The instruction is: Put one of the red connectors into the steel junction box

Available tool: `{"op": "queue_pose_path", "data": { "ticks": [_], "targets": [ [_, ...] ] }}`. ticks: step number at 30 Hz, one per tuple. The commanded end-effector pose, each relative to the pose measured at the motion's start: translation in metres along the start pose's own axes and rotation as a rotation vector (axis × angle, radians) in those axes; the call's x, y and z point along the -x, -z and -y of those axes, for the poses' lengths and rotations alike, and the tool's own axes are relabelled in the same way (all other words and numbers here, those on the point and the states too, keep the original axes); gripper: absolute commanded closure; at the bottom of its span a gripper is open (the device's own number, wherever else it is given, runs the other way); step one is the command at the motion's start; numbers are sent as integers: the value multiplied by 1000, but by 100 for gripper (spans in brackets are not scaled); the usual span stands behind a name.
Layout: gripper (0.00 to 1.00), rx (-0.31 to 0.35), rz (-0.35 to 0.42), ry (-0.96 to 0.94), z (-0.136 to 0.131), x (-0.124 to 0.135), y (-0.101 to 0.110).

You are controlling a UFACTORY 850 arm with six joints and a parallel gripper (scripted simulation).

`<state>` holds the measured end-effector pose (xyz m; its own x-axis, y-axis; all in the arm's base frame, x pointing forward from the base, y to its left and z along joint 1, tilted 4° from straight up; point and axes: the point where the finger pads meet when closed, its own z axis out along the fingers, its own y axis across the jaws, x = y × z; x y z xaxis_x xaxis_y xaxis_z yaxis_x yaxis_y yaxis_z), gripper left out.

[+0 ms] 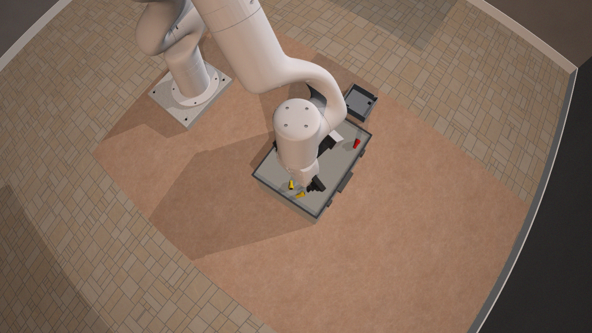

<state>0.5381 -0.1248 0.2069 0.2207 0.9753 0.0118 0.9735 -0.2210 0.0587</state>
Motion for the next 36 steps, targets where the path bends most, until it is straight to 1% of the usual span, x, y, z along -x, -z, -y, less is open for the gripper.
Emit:
{"op": "queue_pose_path", "data": {
  "ticks": [1,14,18,22,26,28,36],
  "targets": [
    [0,2,0,0,-1,0,1],
    [0,2,0,0,-1,0,1],
    [0,2,0,7,3,-3,1],
    [0,2,0,26,14,-9,2],
    [0,2,0,53,29,-18,2],
    [0,2,0,53,29,-18,2],
    [0,2,1,107,62,-35,2]
  ]
}}
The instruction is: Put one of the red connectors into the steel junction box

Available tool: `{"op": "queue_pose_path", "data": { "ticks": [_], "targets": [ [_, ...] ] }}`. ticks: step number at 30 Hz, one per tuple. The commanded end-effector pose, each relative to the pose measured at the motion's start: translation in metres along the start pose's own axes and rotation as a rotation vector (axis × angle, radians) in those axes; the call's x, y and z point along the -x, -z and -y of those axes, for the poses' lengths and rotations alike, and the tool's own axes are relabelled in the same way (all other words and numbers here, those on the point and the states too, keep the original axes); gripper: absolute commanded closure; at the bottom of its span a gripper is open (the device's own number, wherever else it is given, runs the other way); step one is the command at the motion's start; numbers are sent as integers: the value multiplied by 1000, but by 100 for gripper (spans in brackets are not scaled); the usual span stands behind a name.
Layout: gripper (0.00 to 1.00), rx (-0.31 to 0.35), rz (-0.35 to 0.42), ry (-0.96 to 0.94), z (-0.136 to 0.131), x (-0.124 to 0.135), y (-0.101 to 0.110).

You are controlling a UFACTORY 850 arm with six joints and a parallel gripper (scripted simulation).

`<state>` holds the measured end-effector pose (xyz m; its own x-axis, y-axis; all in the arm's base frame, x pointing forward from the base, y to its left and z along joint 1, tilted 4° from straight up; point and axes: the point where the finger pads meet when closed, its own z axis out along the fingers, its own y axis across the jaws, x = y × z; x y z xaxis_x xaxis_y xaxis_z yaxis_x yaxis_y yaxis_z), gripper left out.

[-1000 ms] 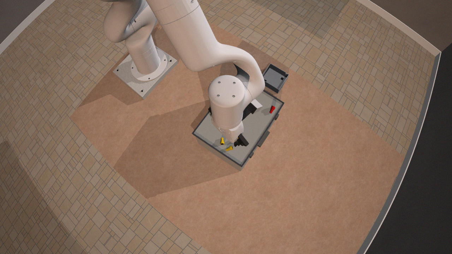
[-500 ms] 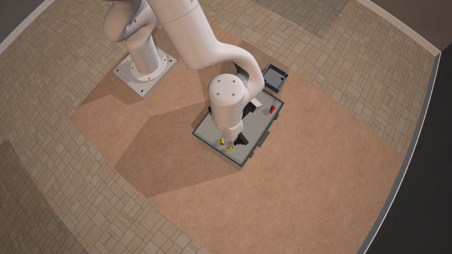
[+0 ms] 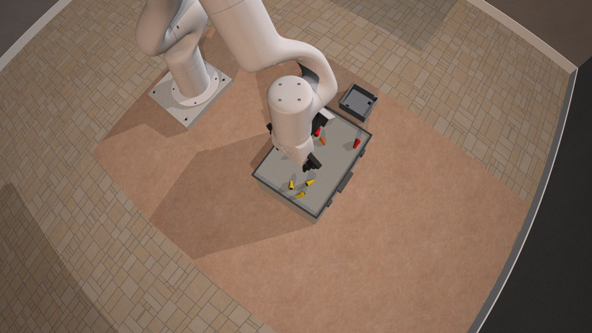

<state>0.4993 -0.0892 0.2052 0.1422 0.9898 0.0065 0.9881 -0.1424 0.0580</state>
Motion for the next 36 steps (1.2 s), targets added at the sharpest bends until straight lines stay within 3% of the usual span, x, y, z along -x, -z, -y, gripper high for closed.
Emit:
{"op": "queue_pose_path", "data": {
  "ticks": [1,36],
  "targets": [
    [0,4,0,31,18,-11,1],
    [0,4,0,42,24,-15,1]
  ]
}}
